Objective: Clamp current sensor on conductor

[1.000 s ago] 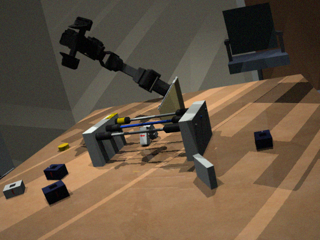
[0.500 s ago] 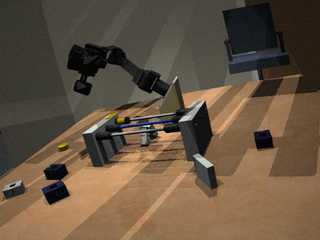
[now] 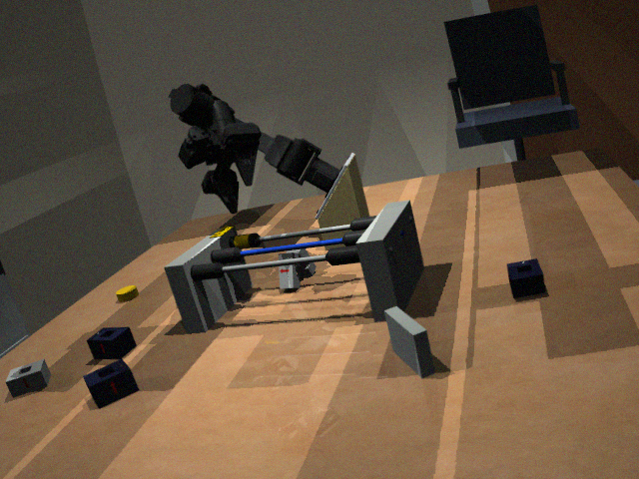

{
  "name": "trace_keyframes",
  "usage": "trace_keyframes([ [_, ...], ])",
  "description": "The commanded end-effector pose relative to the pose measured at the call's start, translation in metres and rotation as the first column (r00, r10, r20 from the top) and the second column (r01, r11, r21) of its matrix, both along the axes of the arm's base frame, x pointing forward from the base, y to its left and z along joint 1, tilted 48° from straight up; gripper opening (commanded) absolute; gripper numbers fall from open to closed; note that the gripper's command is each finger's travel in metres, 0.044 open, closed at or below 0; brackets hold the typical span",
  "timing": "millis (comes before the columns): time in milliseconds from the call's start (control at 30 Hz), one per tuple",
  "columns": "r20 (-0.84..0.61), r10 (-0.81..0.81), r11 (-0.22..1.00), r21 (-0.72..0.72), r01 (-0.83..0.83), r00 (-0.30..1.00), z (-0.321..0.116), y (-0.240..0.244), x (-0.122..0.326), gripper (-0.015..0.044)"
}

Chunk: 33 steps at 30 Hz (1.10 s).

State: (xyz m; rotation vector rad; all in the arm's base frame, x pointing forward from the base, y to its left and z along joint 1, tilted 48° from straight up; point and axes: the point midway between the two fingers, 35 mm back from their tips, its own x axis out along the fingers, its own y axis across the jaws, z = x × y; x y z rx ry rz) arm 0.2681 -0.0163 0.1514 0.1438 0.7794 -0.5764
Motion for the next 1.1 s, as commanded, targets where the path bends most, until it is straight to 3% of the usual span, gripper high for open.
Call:
trace_keyframes([
  [0, -0.151, -0.247, 0.848, -0.511, 0.138, 0.957, 0.0265, -0.0254, -0.0558, 0.0440],
  [1033, -0.150, -0.248, 0.844, -0.519, 0.137, 0.957, 0.0276, -0.0255, -0.0562, 0.0440],
  [1067, -0.158, -0.245, 0.845, -0.519, 0.130, 0.957, 0.0248, -0.0250, -0.0556, 0.0414],
])
